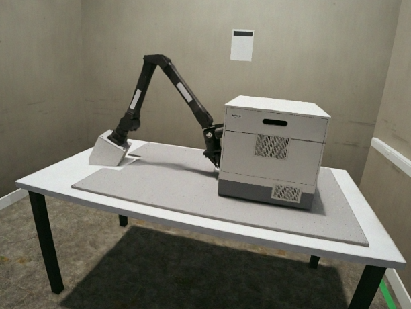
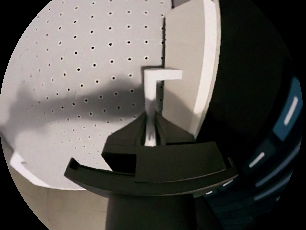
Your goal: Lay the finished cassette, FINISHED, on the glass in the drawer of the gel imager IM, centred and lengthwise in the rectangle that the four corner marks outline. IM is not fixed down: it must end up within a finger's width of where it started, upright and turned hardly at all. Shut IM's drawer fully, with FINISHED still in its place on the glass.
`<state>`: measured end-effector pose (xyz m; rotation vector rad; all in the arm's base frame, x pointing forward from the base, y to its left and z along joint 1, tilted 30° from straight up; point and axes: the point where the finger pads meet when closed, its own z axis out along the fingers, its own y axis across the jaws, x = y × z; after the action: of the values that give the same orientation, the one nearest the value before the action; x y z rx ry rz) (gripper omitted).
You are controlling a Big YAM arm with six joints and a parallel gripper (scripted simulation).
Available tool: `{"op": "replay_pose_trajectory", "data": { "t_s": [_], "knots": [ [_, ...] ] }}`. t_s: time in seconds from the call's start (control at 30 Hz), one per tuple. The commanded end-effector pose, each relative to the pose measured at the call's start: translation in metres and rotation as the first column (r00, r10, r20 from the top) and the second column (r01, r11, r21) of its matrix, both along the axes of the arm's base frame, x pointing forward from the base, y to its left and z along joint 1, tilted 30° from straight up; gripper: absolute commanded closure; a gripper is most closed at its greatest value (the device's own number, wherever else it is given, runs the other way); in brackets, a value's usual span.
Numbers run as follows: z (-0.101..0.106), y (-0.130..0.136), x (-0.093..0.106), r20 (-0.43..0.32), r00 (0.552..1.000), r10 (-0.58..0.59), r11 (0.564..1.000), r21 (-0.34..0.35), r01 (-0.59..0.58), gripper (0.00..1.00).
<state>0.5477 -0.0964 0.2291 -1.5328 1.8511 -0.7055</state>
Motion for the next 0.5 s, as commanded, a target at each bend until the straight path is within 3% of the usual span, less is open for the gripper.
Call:
{"op": "replay_pose_trajectory", "data": {
  "t_s": [0.0,0.47],
  "knots": [
    [0.0251,-0.0024,0.026,0.054,0.999,-0.002,1.0,-0.011,0.002,0.93],
    [0.0239,-0.0022,0.023,0.058,0.998,-0.002,1.0,-0.012,0.003,0.93]
  ]
}}
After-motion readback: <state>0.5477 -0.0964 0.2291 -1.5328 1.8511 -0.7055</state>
